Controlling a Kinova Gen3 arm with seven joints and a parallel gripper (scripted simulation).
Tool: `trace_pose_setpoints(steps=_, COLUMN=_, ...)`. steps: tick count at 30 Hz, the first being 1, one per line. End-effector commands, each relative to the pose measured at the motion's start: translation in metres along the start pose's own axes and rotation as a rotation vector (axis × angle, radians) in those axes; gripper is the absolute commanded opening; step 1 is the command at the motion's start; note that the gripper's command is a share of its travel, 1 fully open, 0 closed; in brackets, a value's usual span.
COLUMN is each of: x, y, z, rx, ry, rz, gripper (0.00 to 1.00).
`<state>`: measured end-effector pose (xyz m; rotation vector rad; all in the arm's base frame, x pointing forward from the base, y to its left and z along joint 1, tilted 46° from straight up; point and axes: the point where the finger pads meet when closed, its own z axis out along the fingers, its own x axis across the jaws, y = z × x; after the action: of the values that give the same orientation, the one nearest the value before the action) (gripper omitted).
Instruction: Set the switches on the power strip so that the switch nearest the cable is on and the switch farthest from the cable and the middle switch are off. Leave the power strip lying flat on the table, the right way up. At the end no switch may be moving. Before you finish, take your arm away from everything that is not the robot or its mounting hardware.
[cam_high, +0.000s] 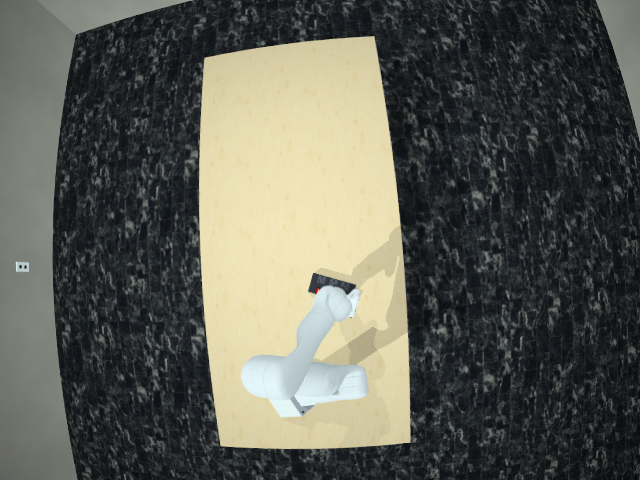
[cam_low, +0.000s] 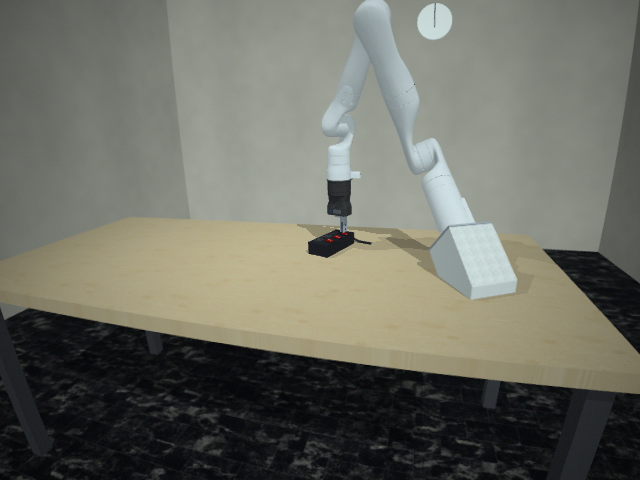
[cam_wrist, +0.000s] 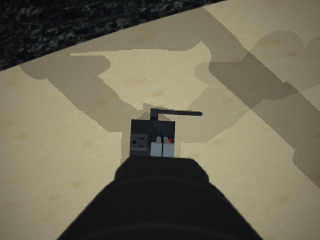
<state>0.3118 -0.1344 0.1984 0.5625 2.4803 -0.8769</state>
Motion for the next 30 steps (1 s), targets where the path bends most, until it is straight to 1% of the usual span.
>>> trace_pose_setpoints(steps=1, x=0.0007, y=-0.0011, z=0.0021, rx=0.000, ry=0.001, rz=-0.002, gripper=0.00)
trace_pose_setpoints(steps=13, x=0.0006, y=-0.0011, z=0.0064, rx=0.000, ry=0.001, rz=-0.002, gripper=0.00)
trace_pose_setpoints(steps=30, x=-0.0001, y=-0.0008, z=0.0067, rx=0.000, ry=0.000, rz=-0.002, gripper=0.00)
